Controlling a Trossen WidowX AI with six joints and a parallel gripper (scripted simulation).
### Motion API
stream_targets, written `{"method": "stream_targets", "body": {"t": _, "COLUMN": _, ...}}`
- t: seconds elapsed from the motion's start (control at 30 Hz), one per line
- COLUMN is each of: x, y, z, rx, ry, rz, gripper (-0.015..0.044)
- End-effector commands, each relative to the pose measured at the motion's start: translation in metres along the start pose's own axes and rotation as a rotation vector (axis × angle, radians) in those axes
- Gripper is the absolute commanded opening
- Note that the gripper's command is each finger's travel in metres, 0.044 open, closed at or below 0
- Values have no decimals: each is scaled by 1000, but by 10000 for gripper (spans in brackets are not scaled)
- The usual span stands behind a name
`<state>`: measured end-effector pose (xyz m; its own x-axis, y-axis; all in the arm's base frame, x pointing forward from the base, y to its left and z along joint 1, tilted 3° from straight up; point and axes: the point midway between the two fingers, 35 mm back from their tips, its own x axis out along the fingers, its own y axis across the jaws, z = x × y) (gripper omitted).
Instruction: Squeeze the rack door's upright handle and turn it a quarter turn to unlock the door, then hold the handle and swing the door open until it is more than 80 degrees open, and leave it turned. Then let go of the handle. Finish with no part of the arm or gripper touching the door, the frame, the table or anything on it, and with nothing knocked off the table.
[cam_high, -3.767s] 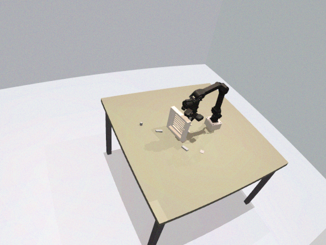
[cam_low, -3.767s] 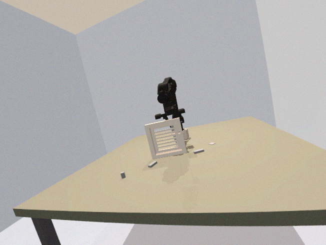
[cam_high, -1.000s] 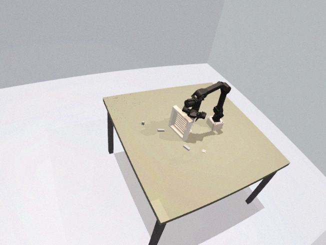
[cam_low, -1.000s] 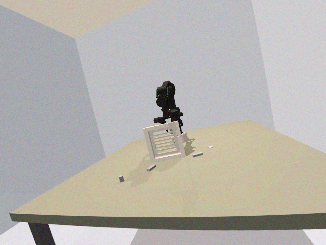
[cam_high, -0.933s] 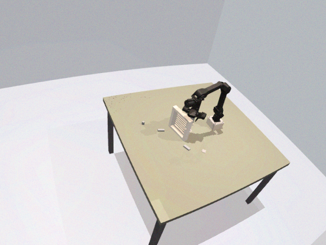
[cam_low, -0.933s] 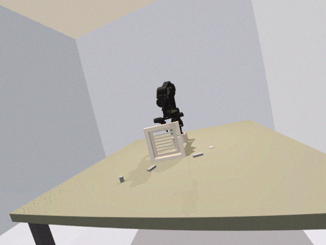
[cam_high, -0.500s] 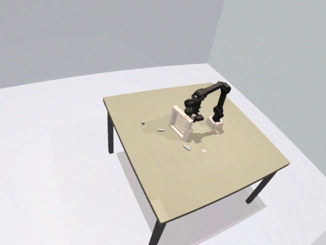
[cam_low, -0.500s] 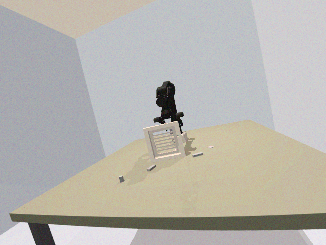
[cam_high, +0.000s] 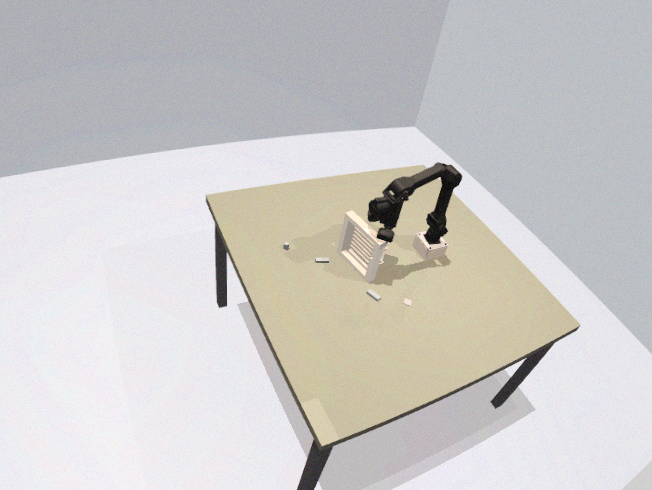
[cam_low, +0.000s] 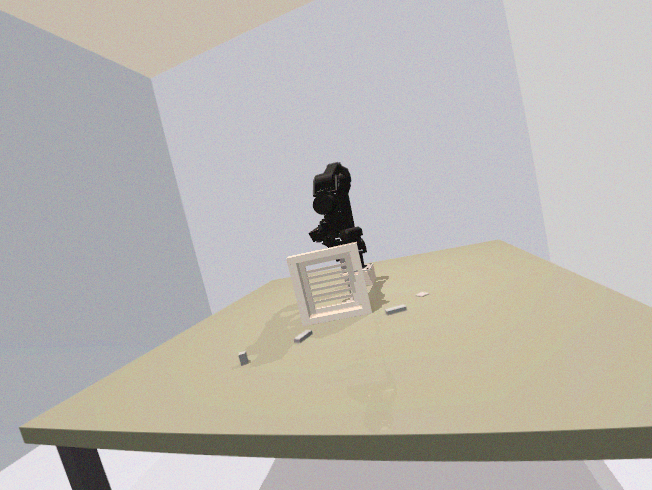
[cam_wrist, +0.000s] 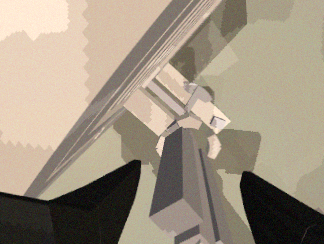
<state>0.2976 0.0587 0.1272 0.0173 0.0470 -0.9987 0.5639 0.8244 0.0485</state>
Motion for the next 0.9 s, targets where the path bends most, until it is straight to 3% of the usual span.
{"method": "stream_targets", "body": {"t": 0.0, "x": 0, "y": 1, "z": 0, "rx": 162, "ry": -1, "rz": 4, "gripper": 282}}
{"method": "stream_targets", "body": {"t": 0.43, "x": 0, "y": 0, "z": 0, "rx": 797, "ry": 0, "rz": 3, "gripper": 282}}
{"method": "stream_targets", "body": {"t": 0.63, "x": 0, "y": 0, "z": 0, "rx": 830, "ry": 0, "rz": 3, "gripper": 282}}
{"method": "stream_targets", "body": {"t": 0.87, "x": 0, "y": 0, "z": 0, "rx": 830, "ry": 0, "rz": 3, "gripper": 236}}
